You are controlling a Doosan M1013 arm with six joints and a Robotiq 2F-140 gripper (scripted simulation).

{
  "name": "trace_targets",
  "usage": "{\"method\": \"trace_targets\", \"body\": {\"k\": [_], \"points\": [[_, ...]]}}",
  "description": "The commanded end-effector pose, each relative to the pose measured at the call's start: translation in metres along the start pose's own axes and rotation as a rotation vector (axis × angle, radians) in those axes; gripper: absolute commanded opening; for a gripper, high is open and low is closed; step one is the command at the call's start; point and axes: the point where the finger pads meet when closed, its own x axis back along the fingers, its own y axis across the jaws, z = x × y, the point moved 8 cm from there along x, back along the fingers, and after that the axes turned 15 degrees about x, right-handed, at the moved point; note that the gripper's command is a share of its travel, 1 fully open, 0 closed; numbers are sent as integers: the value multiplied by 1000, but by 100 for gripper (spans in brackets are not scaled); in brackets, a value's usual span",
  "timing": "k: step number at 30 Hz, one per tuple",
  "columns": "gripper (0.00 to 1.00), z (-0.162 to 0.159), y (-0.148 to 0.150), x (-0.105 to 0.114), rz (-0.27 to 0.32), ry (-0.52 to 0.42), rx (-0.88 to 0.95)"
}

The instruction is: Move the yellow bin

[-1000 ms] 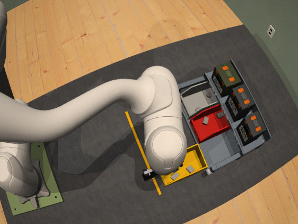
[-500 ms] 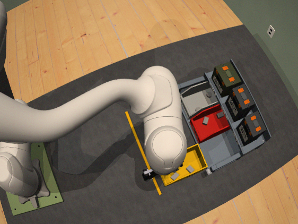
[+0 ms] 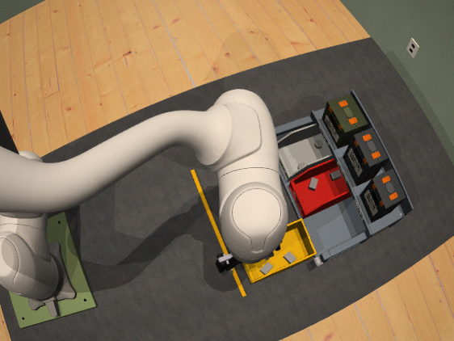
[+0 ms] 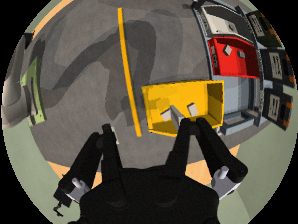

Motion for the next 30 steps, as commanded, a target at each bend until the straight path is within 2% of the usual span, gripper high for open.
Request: {"method": "trace_targets", "body": {"k": [1, 2, 7, 19, 24, 30], "points": [[57, 0, 0, 0, 0, 0, 0], [57, 0, 0, 0, 0, 0, 0], [57, 0, 0, 55, 0, 0, 0], [57, 0, 0, 55, 0, 0, 0], [57, 0, 0, 68, 0, 0, 0], [57, 0, 0, 68, 0, 0, 0]]}}
